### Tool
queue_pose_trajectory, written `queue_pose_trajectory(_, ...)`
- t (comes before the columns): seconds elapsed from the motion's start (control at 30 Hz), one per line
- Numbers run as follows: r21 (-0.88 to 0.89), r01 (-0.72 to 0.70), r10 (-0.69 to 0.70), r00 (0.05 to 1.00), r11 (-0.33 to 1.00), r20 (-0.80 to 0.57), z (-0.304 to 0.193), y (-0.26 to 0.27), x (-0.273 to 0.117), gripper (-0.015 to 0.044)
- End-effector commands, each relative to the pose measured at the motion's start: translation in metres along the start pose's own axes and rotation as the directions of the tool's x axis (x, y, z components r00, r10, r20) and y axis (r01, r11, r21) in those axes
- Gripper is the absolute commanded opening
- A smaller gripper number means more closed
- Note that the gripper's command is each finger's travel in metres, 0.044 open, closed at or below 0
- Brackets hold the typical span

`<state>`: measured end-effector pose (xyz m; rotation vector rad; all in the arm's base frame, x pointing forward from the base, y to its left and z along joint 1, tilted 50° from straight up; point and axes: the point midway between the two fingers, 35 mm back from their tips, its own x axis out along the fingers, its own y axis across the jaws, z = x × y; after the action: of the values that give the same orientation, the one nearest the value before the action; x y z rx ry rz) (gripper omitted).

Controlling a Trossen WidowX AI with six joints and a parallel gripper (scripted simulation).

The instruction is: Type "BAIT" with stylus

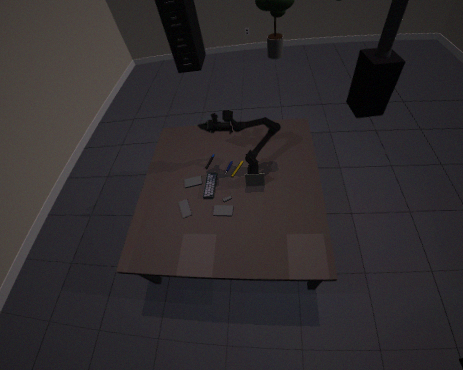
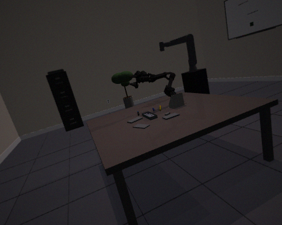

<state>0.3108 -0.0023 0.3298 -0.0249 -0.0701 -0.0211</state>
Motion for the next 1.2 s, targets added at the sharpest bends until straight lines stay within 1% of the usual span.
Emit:
queue_pose_trajectory(0.0,0.003,0.002,-0.002,1.000,1.000,-0.010,-0.002,0.000,0.002,0.0414)
queue_pose_trajectory(0.03,0.013,0.008,-0.008,0.999,1.000,-0.042,-0.009,0.000,0.006,0.0387)
queue_pose_trajectory(0.1,0.042,0.037,-0.030,0.987,0.998,-0.156,-0.033,0.000,0.022,0.0335)
queue_pose_trajectory(0.23,0.067,0.119,-0.083,0.914,0.991,-0.396,-0.091,0.002,0.048,0.0230)
queue_pose_trajectory(0.37,0.034,0.209,-0.146,0.785,0.977,-0.602,-0.151,0.005,0.061,0.0125)
queue_pose_trajectory(0.53,-0.083,0.298,-0.246,0.567,0.951,-0.786,-0.223,0.008,0.061,0.0000)
queue_pose_trajectory(0.63,-0.186,0.327,-0.318,0.420,0.927,-0.850,-0.263,0.008,0.054,0.0000)
queue_pose_trajectory(0.73,-0.304,0.329,-0.398,0.273,0.894,-0.876,-0.299,0.008,0.043,0.0000)
queue_pose_trajectory(0.83,-0.429,0.305,-0.484,0.134,0.851,-0.865,-0.332,0.007,0.029,0.0000)
queue_pose_trajectory(0.93,-0.552,0.253,-0.573,0.011,0.795,-0.820,-0.361,0.005,0.013,0.0000)
queue_pose_trajectory(1.07,-0.700,0.146,-0.691,-0.114,0.699,-0.714,-0.393,0.000,-0.010,0.0000)
queue_pose_trajectory(1.17,-0.746,0.099,-0.732,-0.147,0.658,-0.665,-0.404,-0.001,-0.018,0.0000)
